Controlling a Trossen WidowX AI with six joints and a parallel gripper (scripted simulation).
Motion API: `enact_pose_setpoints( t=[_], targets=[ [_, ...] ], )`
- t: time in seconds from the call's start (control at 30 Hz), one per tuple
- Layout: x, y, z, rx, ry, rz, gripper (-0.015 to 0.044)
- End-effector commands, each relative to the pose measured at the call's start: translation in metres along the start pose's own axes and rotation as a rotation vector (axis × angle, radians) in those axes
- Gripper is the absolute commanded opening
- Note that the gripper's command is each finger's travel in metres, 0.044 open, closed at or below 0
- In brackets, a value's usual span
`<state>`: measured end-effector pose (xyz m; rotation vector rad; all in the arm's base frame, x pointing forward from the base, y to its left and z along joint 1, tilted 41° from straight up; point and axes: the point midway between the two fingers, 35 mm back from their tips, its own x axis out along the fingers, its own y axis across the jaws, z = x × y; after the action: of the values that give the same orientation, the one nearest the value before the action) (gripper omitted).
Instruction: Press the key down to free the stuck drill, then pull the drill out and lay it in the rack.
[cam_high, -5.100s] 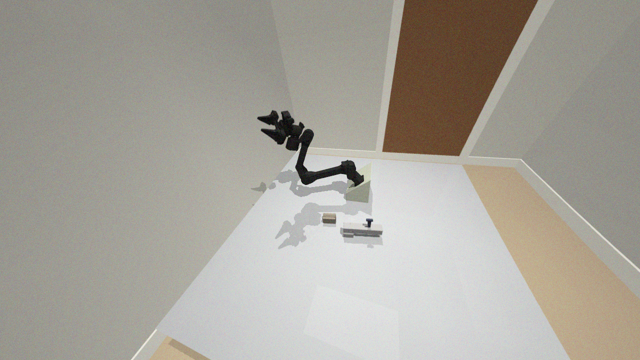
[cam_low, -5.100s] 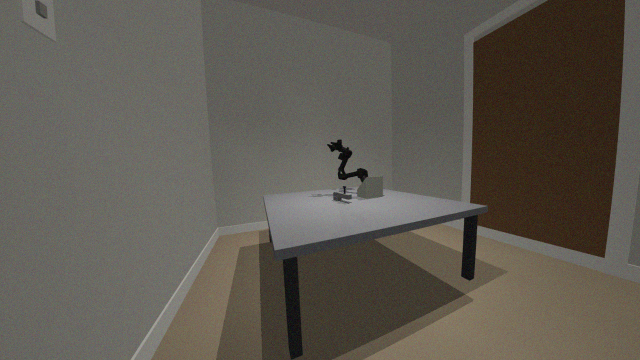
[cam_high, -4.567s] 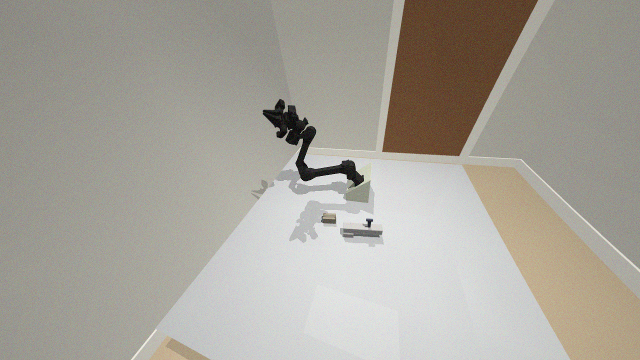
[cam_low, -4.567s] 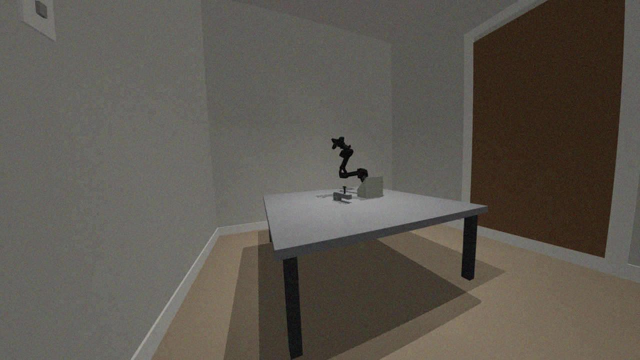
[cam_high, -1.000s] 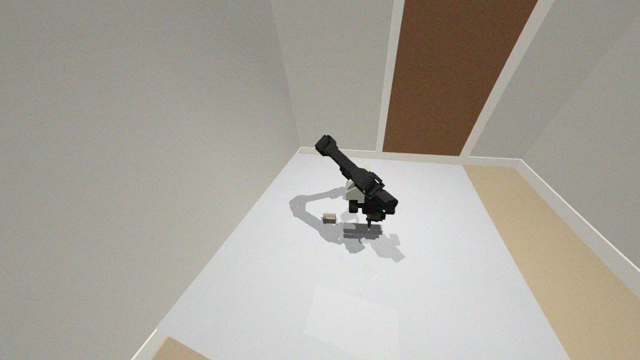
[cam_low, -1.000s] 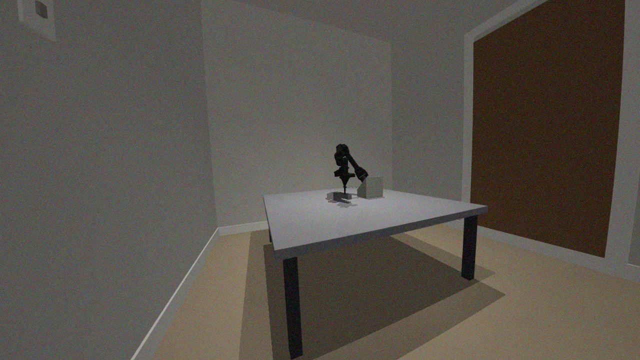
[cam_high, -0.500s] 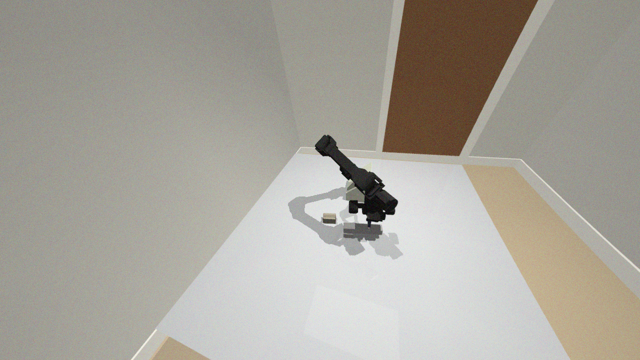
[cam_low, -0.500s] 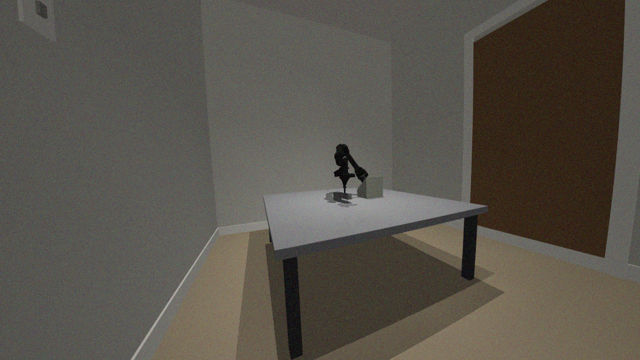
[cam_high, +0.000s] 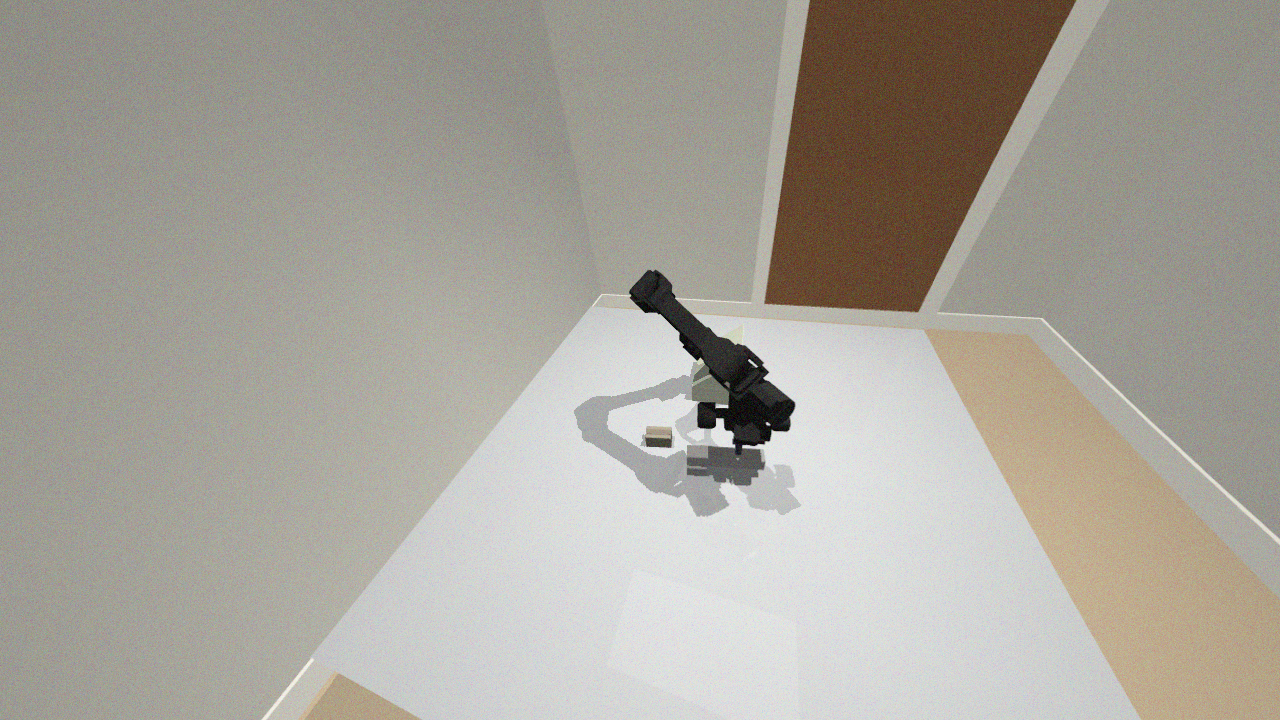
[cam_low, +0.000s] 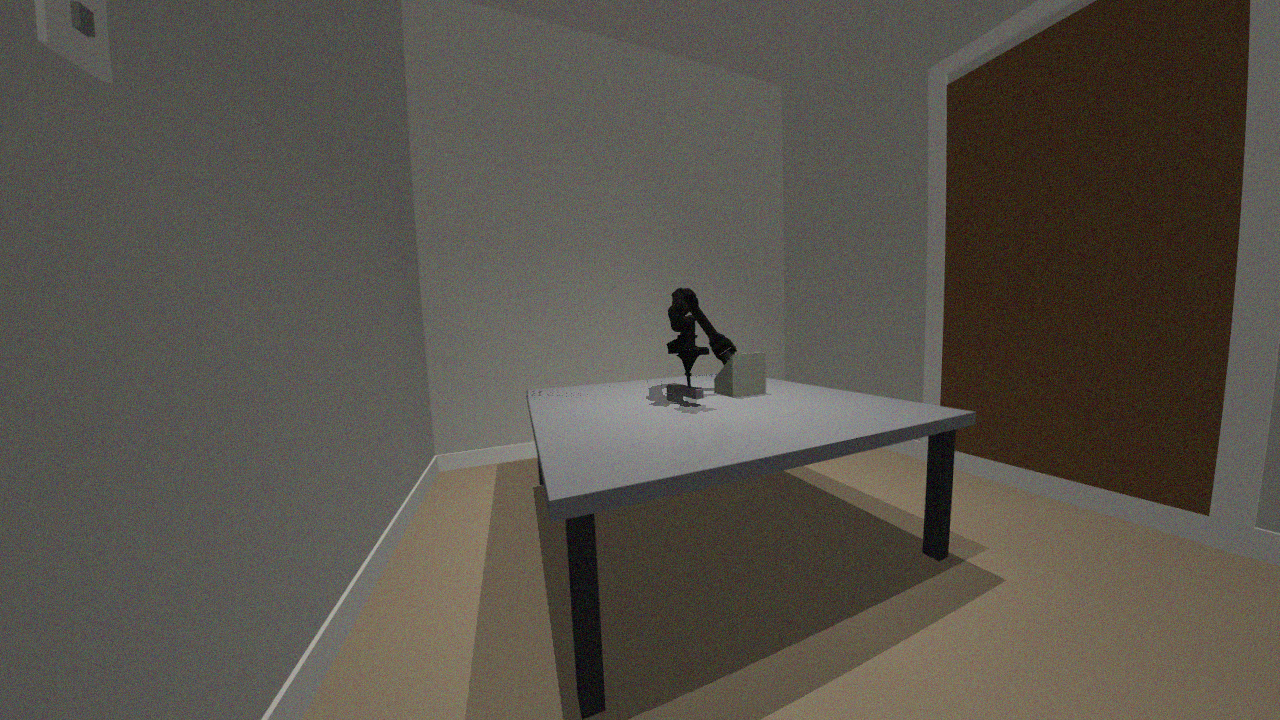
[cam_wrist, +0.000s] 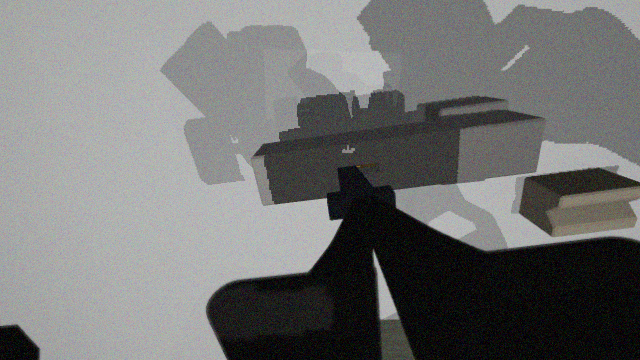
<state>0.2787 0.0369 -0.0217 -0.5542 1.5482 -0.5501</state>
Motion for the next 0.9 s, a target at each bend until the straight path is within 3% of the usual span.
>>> enact_pose_setpoints(
  t=[0.0,0.87],
  targets=[
    [0.0102,-0.0015,-0.0044,0.000,0.029,-0.004,0.0000],
    [0.0182,-0.0017,-0.0093,0.000,0.029,-0.004,0.0000]
  ],
)
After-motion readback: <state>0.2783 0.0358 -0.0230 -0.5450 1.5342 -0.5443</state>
